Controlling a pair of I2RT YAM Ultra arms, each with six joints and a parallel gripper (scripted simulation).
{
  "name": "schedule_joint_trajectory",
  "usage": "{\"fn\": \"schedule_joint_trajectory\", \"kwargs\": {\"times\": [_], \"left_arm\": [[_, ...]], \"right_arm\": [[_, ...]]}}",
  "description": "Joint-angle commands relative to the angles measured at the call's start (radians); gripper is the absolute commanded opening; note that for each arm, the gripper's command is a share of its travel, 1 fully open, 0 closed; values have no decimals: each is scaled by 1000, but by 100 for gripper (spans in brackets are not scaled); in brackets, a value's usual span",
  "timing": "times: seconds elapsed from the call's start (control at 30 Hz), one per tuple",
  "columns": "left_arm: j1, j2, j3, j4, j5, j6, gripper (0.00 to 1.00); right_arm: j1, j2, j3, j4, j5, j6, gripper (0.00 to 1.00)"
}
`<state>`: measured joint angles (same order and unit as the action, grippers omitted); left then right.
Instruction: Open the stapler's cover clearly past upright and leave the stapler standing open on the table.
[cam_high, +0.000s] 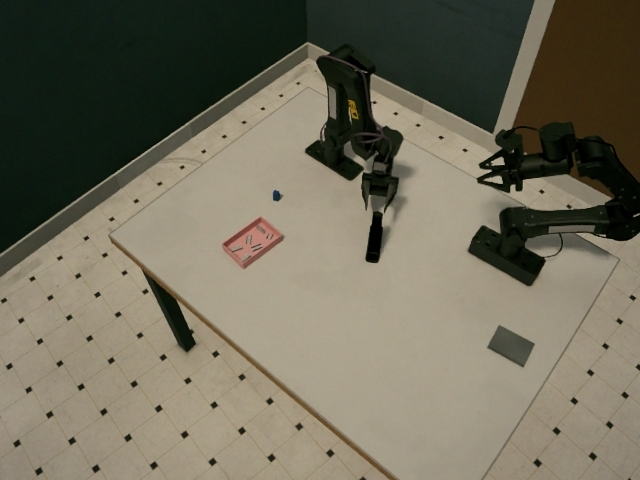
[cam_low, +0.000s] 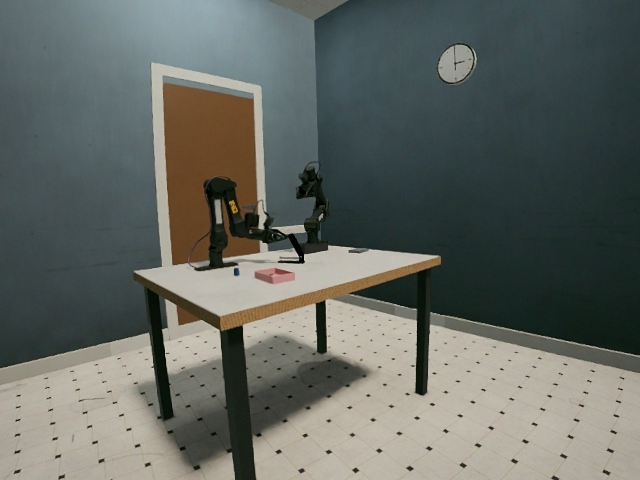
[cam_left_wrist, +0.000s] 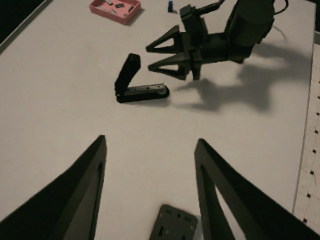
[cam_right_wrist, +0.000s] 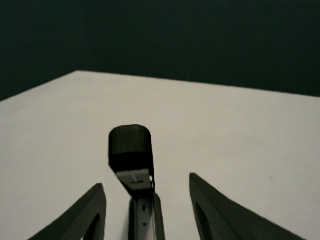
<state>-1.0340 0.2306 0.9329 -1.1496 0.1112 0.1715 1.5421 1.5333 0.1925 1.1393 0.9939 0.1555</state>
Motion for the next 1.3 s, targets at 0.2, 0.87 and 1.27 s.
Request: {"fn": "schedule_joint_trajectory", "kwargs": {"times": [0.2, 0.87, 1.27], "left_arm": [[-10, -3, -6, 7, -5, -6, 57], [-10, -3, -6, 7, -5, -6, 57], [-10, -3, -6, 7, -5, -6, 57]], "right_arm": [[-59, 50, 57, 57, -73, -29, 50], [-127, 114, 98, 88, -143, -47, 50], [-123, 106, 88, 82, -135, -40, 36]]}}
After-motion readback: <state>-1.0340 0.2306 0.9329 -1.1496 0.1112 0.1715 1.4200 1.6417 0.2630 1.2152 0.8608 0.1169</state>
